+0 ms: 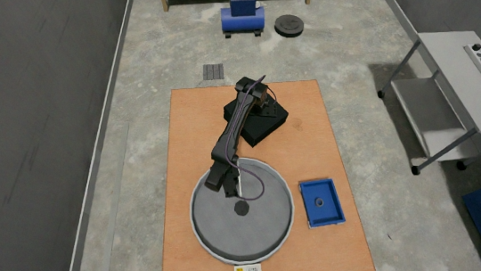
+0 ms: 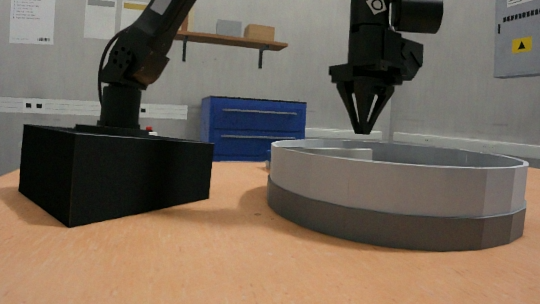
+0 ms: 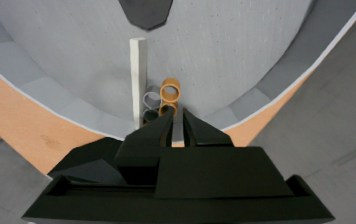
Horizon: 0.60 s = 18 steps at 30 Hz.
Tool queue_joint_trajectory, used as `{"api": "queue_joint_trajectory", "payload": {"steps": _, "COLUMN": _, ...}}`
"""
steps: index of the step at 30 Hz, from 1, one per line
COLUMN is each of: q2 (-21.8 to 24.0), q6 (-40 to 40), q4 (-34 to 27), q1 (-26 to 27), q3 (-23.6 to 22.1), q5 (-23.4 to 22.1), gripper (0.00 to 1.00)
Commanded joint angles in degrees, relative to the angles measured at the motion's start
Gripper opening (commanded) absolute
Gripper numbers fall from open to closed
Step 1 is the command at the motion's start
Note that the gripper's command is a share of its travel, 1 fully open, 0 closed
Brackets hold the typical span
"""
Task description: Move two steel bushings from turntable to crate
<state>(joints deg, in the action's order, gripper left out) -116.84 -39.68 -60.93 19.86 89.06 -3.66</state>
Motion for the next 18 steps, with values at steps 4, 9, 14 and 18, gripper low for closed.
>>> {"api": "queue_joint_trajectory", "payload": {"steps": 4, "q2": 1.99, "q6": -0.33, "q4": 1.09, "q1": 0.09, "q3": -1.18, "q5": -1.09, "gripper": 0.13}}
{"api": "queue_joint_trajectory", "payload": {"steps": 9, "q2": -1.08, "q6": 0.37, "q4": 4.60, "q1": -0.71, "q3": -3.75, "q5": -1.09, "gripper": 0.13}}
{"api": "queue_joint_trajectory", "payload": {"steps": 14, "q2": 0.91, "q6": 0.36, "q4": 5.08, "q1": -0.74, "q3": -1.60, "q5": -1.15, "gripper": 0.13}}
{"api": "queue_joint_trajectory", "payload": {"steps": 18, "q2": 0.33, "q6": 0.37, "q4": 5.13, "q1": -0.74, "q3": -1.57, "q5": -1.13, "gripper": 0.13}}
